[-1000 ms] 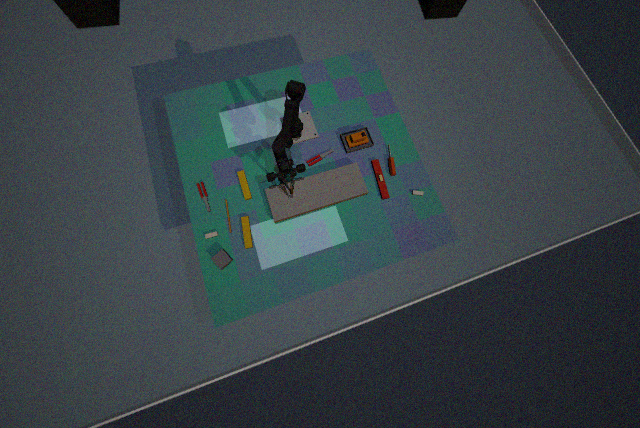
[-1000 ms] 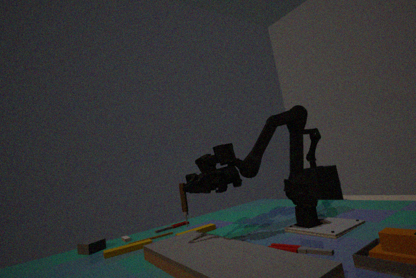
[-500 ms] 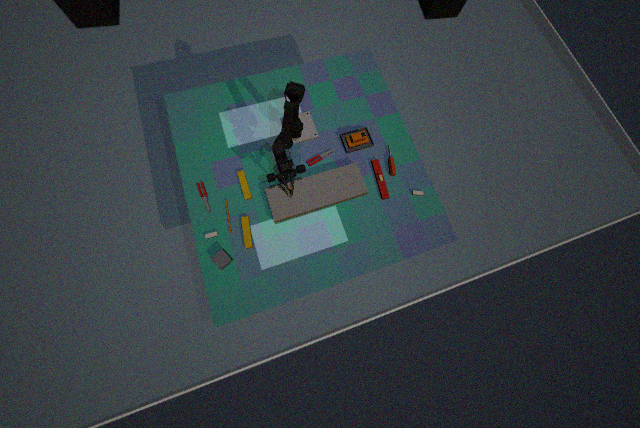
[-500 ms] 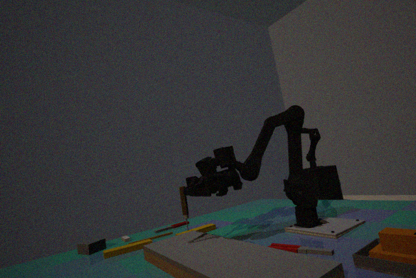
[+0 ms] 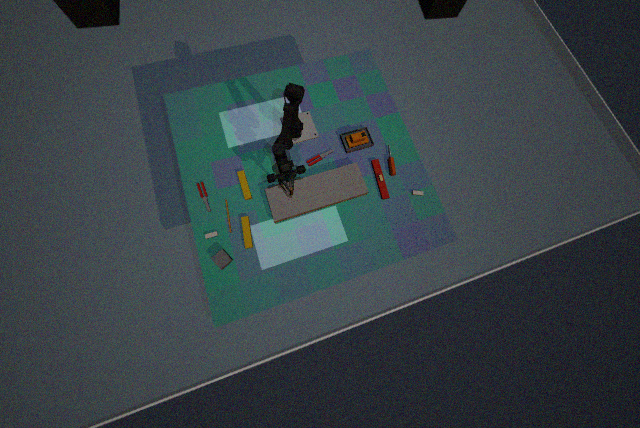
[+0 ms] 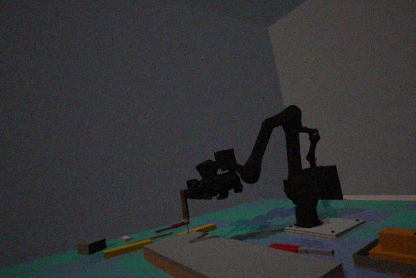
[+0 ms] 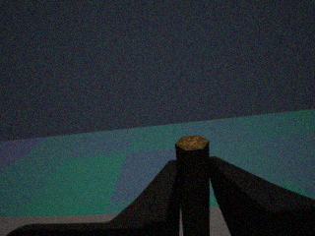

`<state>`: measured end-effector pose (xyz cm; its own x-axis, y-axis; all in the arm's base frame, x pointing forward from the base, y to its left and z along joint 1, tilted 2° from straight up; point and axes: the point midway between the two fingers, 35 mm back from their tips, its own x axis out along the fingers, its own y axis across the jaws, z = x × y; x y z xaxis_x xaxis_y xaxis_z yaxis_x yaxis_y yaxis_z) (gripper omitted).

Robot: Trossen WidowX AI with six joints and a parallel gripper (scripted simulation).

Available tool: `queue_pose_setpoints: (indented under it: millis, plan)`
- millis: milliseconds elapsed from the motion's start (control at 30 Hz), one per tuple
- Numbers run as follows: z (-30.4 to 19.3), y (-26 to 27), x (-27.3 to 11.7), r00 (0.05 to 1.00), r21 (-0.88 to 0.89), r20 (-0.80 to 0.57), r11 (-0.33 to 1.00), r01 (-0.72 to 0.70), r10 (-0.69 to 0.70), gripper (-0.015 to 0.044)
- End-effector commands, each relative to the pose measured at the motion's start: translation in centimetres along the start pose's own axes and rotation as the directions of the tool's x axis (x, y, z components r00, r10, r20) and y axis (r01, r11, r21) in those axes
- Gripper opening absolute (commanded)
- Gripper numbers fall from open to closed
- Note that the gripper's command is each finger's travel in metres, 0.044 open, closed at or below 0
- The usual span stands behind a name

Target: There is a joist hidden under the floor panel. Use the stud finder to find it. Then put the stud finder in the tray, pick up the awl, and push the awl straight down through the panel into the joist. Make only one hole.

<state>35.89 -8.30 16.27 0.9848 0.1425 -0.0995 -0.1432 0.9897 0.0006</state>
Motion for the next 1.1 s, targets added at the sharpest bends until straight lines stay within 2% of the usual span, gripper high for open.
queue_pose_setpoints:
  millis: [0,1067]
  plan:
    - [-0.4,0.0,0.0,1.0,-0.005,-0.001,1.0,0.003,-0.003,0.0]
    - [-3.9,0.0,0.2,1.0,-0.004,-0.002,1.0,0.003,-0.003,0.0]
